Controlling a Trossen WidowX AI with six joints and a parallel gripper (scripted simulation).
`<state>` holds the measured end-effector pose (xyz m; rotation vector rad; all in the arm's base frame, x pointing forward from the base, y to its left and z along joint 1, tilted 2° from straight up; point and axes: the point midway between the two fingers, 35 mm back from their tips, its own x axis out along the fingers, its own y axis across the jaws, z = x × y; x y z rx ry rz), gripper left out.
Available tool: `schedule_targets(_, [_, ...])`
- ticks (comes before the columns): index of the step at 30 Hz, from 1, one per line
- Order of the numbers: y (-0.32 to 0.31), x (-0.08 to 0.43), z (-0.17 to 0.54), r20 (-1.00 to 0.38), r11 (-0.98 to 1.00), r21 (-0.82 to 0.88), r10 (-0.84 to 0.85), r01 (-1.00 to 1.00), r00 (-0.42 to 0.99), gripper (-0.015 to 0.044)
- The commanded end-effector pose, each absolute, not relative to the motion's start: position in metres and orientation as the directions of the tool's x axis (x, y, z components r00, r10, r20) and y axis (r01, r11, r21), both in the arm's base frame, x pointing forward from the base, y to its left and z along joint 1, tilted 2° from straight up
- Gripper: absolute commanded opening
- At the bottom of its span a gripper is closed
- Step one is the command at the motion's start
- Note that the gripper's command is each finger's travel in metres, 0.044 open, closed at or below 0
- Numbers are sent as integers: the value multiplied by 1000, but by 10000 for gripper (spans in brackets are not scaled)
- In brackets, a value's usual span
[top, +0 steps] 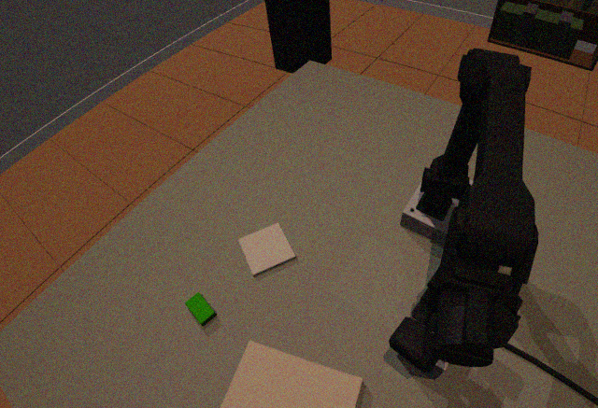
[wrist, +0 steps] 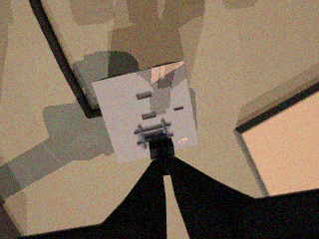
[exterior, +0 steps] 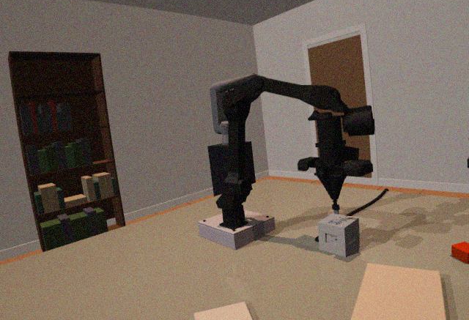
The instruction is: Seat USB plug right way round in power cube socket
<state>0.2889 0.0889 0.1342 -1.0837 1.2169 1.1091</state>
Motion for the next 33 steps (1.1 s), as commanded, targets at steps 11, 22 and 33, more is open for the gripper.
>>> schedule_targets(11, [89,289,134,-998,130,-24,46,-991,30,0])
schedule_targets(22, [88,289,132,-999,121,-24,45,-992,30,0])
schedule_targets(33, [88,288,131,-999,111,-25,44,-993,30,0])
